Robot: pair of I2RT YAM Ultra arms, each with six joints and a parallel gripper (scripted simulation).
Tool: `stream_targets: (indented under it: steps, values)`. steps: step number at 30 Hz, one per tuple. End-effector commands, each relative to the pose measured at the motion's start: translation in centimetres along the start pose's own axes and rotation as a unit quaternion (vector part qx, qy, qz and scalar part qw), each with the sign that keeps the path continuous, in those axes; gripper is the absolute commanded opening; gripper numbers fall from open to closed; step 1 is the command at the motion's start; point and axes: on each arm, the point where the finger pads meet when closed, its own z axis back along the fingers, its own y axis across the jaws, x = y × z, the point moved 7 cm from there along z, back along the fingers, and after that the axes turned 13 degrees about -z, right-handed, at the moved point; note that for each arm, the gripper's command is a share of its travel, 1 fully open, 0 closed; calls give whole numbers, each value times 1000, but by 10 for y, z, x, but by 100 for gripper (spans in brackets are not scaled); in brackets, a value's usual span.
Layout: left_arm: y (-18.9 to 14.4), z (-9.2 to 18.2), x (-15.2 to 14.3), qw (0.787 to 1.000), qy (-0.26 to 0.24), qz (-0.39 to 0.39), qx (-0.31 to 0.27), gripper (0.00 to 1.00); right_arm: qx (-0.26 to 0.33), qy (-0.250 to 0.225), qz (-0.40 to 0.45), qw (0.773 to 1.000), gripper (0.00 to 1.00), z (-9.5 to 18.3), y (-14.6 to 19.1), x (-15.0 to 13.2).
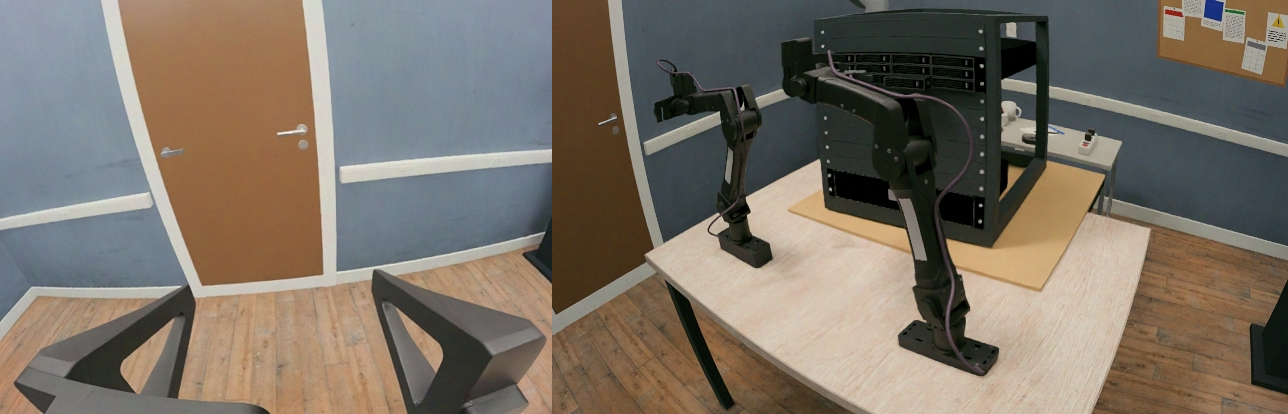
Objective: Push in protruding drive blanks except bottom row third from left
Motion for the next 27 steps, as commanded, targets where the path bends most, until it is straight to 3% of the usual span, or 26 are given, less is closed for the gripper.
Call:
stream_targets:
  steps: [1,11,12,27]
  values:
    - [10,7,30,998,-52,8,18,100,12,-20,-21,1000,0,-1,17,15]
    - [10,7,30,998,-52,8,18,100,15,-18,-36,999,0,1,27,16]
    - [10,7,30,998,-52,8,18,100,15,-18,-36,999,100,1,27,16]
    - [10,7,30,998,-52,8,18,100,15,-18,-36,999,100,1,27,16]
